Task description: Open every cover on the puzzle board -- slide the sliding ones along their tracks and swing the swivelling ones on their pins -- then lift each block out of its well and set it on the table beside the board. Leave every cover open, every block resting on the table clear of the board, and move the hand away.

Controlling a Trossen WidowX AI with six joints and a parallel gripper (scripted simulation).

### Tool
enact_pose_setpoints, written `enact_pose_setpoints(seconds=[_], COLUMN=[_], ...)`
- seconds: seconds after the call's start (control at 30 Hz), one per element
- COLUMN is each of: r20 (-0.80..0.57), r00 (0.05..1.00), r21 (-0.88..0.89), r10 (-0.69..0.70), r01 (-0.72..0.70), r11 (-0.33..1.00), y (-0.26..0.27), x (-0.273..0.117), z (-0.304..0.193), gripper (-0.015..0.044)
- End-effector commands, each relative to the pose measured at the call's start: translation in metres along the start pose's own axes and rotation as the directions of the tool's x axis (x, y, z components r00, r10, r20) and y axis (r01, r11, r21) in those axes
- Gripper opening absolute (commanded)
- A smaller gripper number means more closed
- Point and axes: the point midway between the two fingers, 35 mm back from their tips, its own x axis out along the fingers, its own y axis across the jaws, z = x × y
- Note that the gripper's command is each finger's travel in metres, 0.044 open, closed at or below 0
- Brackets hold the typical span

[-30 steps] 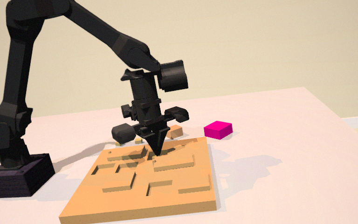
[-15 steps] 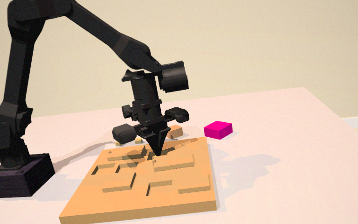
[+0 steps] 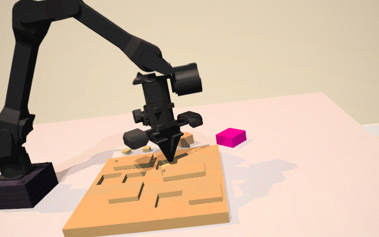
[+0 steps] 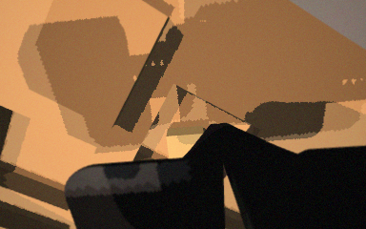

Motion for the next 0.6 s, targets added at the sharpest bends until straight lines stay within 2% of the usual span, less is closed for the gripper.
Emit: enact_pose_setpoints(seconds=[0.0, 0.57], r20=[0.004, 0.005], r00=[1.000, 1.000], r21=[0.004, 0.004], r10=[0.011, 0.010], r01=[-0.011, -0.010], r11=[1.000, 1.000], y=[-0.0030, -0.0122], x=[0.0035, 0.0034], z=[0.0029, 0.0069], gripper=[0.0000, 0.0000])
